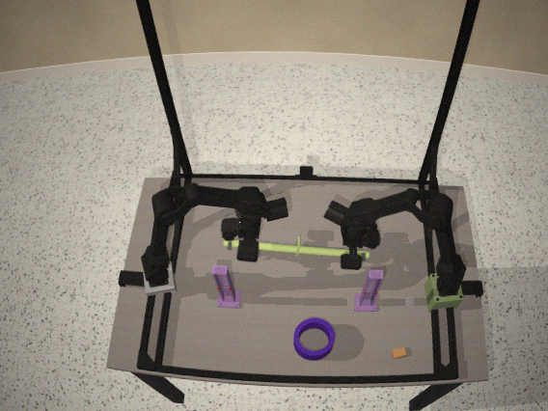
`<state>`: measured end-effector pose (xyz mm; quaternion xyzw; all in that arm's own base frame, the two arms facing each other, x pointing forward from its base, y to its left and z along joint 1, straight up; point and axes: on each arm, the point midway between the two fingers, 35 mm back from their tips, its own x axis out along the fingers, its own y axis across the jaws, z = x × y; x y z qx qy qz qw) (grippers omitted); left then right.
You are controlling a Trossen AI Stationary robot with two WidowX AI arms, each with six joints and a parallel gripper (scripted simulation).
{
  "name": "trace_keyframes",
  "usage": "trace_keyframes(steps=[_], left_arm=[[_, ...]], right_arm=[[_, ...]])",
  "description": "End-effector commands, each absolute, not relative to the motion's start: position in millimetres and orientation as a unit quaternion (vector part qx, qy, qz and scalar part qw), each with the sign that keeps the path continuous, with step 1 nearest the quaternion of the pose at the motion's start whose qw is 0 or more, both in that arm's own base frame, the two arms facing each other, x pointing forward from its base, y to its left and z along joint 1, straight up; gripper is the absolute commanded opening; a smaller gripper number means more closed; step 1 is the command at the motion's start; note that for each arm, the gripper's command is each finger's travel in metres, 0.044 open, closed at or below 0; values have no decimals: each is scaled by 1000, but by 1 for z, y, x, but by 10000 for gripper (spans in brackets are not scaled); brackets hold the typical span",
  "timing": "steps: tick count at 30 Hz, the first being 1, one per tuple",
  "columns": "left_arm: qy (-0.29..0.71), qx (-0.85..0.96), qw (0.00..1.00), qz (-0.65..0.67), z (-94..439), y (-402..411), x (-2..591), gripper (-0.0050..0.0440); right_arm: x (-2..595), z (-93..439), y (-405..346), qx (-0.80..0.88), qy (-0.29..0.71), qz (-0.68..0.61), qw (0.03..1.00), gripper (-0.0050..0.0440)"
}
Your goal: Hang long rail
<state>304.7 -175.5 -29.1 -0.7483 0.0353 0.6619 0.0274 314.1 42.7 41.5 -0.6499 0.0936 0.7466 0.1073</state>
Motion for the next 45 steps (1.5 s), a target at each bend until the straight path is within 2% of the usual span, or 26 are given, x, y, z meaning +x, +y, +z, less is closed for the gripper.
trace_keyframes(steps=[1,15,33,45], left_arm=[[34,-748,27,662,-29,-176,305,440],[34,-748,27,662,20,-173,295,440],[34,-748,27,662,21,-175,299,440],[-43,-734,79,674,9,-183,302,160]], right_arm=[[316,42,43,-652,94,744,108,0],[316,42,43,-652,94,744,108,0],[316,42,43,-652,94,744,108,0],[316,42,43,-652,97,743,111,0]])
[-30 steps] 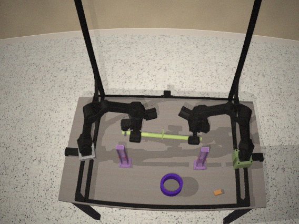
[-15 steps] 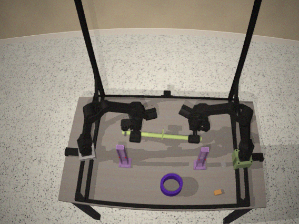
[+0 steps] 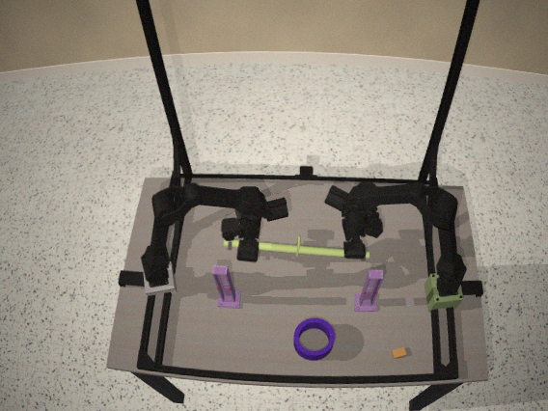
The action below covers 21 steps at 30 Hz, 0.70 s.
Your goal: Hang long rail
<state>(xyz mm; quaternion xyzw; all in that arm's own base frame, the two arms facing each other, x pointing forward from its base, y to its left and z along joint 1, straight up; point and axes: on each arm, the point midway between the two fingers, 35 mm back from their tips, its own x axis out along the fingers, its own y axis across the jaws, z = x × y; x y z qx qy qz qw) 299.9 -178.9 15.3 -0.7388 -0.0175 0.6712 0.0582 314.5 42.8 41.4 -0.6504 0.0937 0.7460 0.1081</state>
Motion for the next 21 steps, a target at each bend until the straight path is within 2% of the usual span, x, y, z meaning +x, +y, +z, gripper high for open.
trace_keyframes(steps=[1,21], left_arm=[[-43,-734,79,674,9,-183,302,160],[-167,-723,191,643,-6,-202,305,160]], right_arm=[[316,42,43,-652,97,743,111,0],[316,42,43,-652,104,742,117,0]])
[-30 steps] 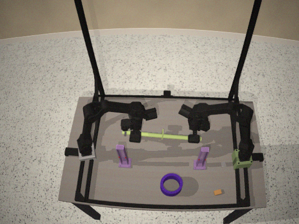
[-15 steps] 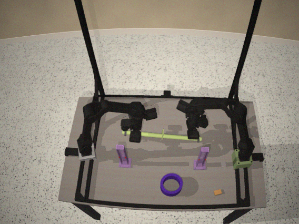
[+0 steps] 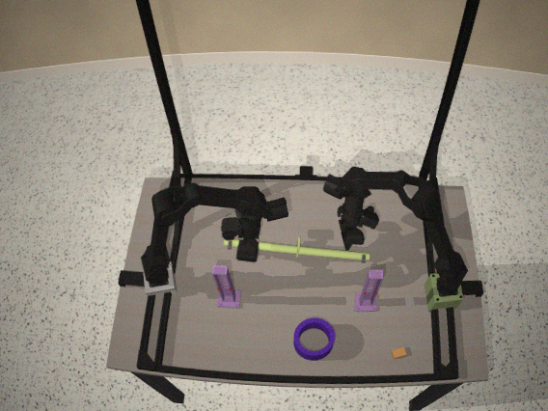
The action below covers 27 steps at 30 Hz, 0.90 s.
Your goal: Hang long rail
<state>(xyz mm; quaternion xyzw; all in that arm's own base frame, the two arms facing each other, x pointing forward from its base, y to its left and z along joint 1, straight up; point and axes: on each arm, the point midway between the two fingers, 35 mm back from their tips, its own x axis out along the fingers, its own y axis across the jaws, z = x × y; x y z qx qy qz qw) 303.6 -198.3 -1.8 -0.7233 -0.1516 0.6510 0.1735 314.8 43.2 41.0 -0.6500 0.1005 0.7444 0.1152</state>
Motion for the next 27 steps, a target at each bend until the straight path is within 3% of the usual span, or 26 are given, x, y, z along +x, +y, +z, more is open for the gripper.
trace_keyframes(steps=[1,27], left_arm=[[-171,-723,197,640,-7,-203,305,160],[-187,-720,230,627,-28,-197,304,160]], right_arm=[[316,42,43,-652,103,742,116,0],[316,42,43,-652,94,744,108,0]])
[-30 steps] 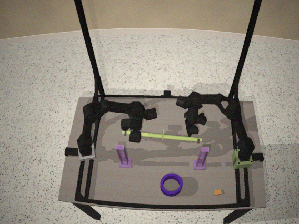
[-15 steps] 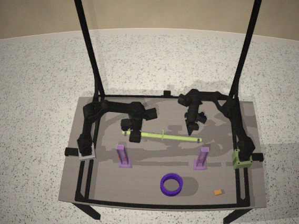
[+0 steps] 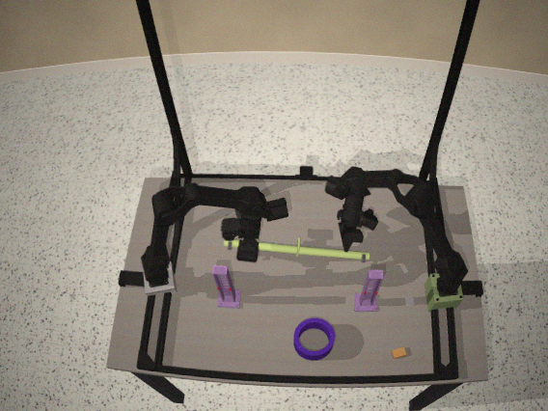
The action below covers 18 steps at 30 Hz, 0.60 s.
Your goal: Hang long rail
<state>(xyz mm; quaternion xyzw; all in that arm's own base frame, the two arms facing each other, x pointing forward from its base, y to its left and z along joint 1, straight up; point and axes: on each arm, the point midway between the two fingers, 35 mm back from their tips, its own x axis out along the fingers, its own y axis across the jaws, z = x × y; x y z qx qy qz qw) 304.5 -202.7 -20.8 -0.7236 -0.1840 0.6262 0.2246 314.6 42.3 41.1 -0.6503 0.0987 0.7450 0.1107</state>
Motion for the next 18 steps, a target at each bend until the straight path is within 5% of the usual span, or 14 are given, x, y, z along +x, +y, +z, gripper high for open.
trace_keyframes(steps=[1,10,18], left_arm=[[-187,-720,230,627,-29,-196,304,160],[-187,-720,230,627,-37,-190,305,160],[-187,-720,230,627,-37,-191,306,55]], right_arm=[[316,42,43,-652,94,744,108,0],[316,42,43,-652,94,744,108,0],[316,42,43,-652,94,744,108,0]])
